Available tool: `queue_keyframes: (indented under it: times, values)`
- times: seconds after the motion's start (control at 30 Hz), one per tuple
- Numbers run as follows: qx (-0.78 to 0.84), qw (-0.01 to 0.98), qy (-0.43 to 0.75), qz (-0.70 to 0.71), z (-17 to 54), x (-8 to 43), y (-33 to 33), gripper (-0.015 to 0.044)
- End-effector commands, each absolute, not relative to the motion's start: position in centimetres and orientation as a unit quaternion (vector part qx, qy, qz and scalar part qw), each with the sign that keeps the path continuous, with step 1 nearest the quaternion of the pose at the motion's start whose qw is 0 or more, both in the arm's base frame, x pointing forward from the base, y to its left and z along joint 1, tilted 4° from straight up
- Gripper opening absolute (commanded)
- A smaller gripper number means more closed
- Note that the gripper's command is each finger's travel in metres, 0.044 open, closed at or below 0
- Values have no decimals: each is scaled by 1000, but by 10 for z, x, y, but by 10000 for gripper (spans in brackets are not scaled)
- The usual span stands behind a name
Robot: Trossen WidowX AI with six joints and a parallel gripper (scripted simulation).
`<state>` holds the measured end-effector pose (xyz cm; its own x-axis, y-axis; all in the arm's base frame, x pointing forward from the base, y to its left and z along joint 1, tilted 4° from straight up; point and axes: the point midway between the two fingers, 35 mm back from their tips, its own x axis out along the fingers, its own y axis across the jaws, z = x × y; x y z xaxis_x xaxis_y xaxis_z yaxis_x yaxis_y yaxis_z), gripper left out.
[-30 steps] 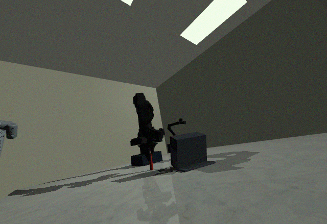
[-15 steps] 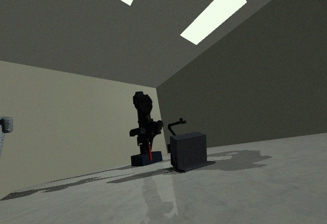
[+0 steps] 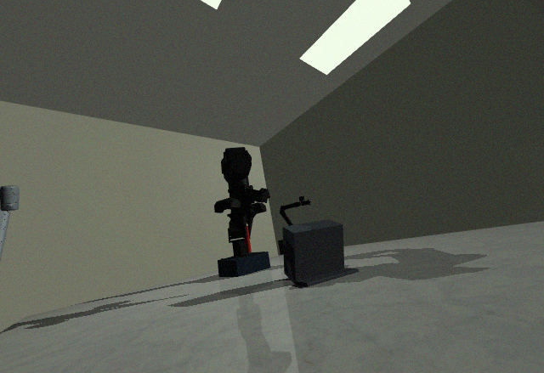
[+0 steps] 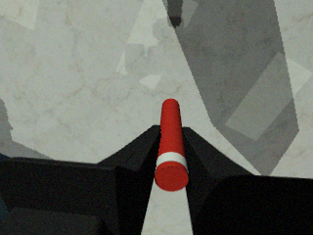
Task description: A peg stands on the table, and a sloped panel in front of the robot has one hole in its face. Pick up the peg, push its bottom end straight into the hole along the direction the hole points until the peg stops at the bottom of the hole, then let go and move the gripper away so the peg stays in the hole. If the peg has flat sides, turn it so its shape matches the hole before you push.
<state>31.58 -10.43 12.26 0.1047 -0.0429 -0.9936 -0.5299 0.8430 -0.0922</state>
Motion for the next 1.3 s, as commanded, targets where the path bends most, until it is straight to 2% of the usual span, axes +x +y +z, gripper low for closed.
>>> queue_keyframes:
  times: [0.0, 1.27]
  values:
    - [-224, 714, 642, 164, 122, 318, -103, 0]
    - [-236, 765, 592, 93, 100, 341, -88, 0]
